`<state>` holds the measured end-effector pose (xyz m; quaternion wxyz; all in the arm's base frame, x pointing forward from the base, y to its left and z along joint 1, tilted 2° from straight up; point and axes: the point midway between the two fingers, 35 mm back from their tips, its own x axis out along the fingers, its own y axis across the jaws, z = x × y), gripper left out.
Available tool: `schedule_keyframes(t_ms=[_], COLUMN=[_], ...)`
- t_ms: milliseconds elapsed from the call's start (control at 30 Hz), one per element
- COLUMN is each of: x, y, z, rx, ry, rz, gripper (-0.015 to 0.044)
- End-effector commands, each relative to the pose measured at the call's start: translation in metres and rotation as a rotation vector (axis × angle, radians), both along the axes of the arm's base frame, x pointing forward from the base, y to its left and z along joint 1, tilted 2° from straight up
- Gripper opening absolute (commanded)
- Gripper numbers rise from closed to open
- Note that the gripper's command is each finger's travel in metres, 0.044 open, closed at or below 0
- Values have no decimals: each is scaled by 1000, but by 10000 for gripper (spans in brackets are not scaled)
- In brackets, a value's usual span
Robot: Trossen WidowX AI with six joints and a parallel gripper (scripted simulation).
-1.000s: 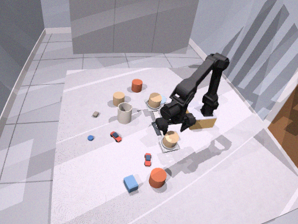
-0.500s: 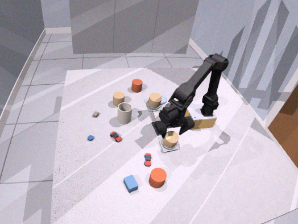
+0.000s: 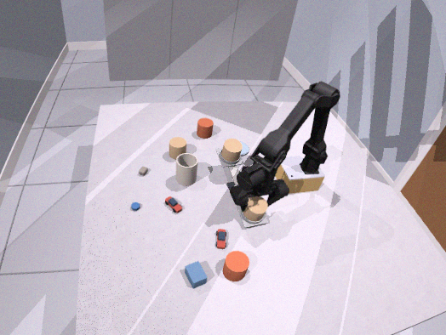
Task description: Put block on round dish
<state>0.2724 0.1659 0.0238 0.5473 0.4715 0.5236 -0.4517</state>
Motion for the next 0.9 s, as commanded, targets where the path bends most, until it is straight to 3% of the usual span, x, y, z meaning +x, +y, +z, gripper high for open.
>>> schedule_keyframes(t_ms=[0,300,367,767,867], x=[-2,-3,-3,-3,-3], y=[-2,-3,-3,-3,-3], z=[-10,-22,-22,-22,-21], rx=[-10,-10,-10,-10,-10], ry=[9,9,9,9,9], rz=[-3,-3,-3,-3,-3], gripper=[440,440,387,308,229])
